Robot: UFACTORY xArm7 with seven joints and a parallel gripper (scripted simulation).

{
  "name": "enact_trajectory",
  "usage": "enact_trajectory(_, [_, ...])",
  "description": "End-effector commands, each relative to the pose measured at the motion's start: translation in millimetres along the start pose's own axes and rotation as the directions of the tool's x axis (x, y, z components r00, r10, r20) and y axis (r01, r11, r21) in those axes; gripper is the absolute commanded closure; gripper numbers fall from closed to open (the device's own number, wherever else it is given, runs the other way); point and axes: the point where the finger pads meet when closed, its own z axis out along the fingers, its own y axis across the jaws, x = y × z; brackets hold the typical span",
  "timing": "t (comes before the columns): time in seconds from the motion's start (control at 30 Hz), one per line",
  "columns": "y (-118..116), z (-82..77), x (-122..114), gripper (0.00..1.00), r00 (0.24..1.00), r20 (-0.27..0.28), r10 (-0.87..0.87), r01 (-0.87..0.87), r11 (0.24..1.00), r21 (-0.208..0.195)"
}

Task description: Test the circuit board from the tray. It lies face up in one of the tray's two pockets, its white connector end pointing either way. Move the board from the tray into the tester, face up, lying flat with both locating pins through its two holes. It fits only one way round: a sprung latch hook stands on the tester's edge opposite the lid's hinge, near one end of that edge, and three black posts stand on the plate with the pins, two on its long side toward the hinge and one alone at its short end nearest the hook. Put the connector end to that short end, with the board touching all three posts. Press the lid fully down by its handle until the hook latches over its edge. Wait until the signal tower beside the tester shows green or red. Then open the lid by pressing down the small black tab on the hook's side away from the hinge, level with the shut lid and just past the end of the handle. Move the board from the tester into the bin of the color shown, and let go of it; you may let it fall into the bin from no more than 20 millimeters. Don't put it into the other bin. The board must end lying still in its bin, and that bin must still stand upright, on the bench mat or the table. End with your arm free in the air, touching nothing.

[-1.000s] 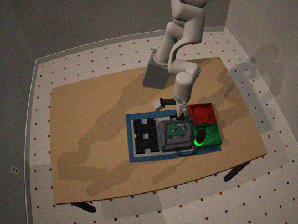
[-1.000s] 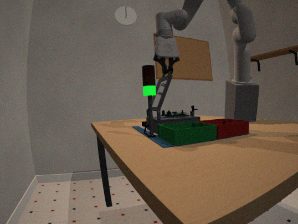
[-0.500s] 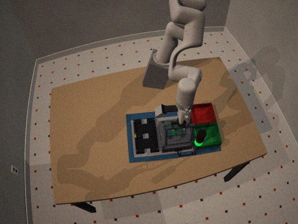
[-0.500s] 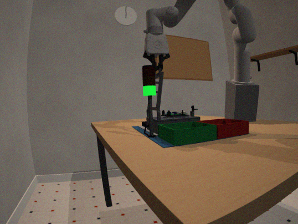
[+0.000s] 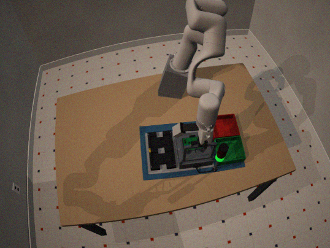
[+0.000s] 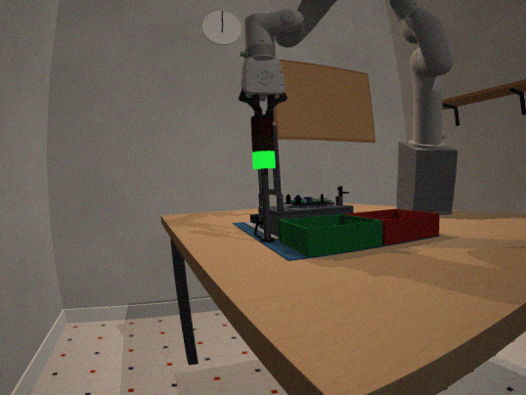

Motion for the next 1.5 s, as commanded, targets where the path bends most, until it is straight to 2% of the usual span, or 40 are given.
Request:
enact_trajectory(0.0, [-7.6, -1.6, 0.2, 1.00, 1.000, -0.001, 0.000, 0.000, 1.000, 0.004])
enact_trajectory(0.4, [-23.1, -0.2, 0.2, 1.00, 1.000, -0.001, 0.000, 0.000, 1.000, 0.004])
enact_trajectory(1.47, [-30.2, 0.8, 0.1, 1.00, 1.000, -0.001, 0.000, 0.000, 1.000, 0.004])
